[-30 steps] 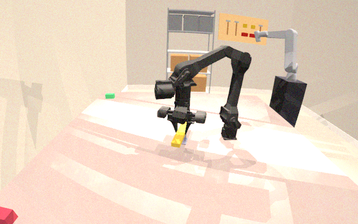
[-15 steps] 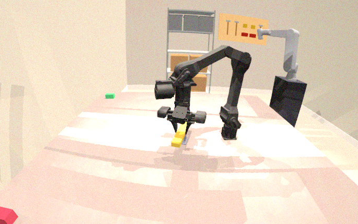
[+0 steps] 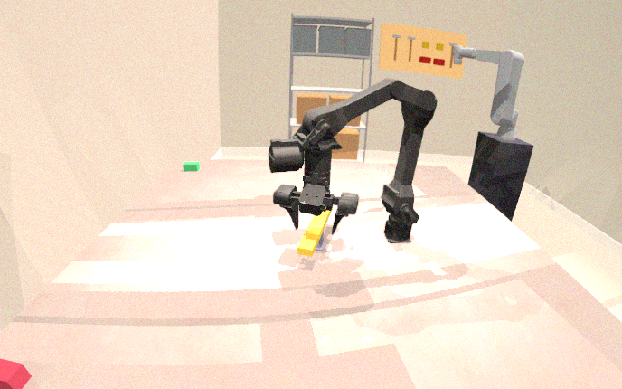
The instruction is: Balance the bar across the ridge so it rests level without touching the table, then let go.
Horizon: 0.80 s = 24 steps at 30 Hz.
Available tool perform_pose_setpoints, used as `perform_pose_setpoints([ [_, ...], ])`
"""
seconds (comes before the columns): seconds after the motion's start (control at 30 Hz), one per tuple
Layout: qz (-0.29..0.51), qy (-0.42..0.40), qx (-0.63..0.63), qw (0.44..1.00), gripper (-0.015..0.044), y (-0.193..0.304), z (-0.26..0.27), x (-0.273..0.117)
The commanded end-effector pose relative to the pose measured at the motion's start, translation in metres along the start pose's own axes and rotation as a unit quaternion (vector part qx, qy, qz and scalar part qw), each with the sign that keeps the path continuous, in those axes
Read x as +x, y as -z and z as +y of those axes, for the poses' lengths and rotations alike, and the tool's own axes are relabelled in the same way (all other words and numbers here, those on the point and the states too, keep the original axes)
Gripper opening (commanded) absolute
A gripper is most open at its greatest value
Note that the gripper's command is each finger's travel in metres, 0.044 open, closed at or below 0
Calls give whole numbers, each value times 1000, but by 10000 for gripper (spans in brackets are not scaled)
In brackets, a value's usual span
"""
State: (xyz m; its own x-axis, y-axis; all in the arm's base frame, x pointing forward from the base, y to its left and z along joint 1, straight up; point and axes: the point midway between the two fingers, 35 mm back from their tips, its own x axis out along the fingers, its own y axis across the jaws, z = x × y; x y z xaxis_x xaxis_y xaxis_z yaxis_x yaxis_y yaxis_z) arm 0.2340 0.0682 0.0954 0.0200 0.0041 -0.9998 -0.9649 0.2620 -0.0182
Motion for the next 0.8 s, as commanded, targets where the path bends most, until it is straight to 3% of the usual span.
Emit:
perform_pose_setpoints([
  [0.0, 0, 0, 0, 1000, 440, -1, -1, -8],
  [0.27, 0, 0, 0, 1000, 440, 0, 0, -98],
  [0.77, 0, 0, 0, 1000, 440, 0, 0, -100],
])
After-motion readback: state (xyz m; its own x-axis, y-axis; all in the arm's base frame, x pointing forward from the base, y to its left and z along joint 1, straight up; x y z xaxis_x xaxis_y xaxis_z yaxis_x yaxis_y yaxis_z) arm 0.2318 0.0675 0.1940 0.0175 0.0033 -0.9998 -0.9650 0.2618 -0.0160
